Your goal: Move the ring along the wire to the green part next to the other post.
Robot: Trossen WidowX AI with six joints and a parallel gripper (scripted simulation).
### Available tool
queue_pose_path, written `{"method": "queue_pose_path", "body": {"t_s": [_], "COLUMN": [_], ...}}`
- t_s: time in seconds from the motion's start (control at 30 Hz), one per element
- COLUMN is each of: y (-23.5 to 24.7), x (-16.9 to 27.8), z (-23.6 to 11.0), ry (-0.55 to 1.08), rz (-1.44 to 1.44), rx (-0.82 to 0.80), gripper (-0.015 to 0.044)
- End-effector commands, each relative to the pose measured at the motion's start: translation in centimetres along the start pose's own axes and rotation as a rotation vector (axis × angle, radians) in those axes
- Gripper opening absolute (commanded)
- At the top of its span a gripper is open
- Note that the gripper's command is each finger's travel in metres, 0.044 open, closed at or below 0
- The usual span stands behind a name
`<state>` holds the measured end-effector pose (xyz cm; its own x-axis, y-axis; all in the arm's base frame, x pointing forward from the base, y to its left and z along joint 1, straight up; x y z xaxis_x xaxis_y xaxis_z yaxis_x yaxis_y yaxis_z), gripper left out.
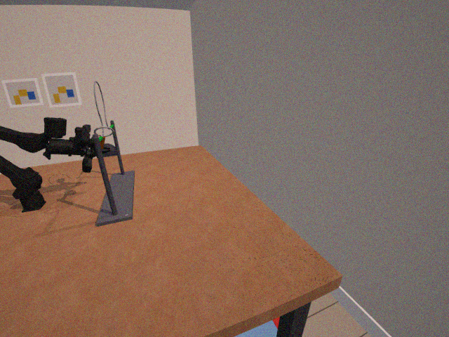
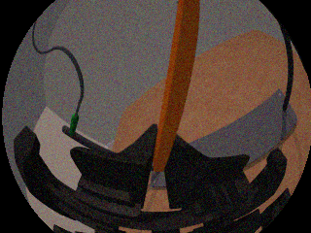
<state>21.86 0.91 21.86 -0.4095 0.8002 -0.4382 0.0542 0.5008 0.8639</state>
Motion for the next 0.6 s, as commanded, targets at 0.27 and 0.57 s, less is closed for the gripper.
{"method": "queue_pose_path", "body": {"t_s": [0.27,0.57], "y": [3.7,6.3], "x": [-1.4,-2.1], "z": [-2.9,-3.6], "ry": [0.206,0.251], "rz": [0.24,0.447], "rx": [-0.083,-0.184], "gripper": [-0.015,-0.015]}}
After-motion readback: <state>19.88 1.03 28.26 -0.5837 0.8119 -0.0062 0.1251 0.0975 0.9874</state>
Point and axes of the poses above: the point midway between the two fingers, 35 mm back from their tips, its own z axis out along the fingers, its own y axis across the jaws, x = y × z, the point moved 8 cm from there along -z, back along the fingers, and after that the axes turned 11 degrees about z, right-handed, at the moved point
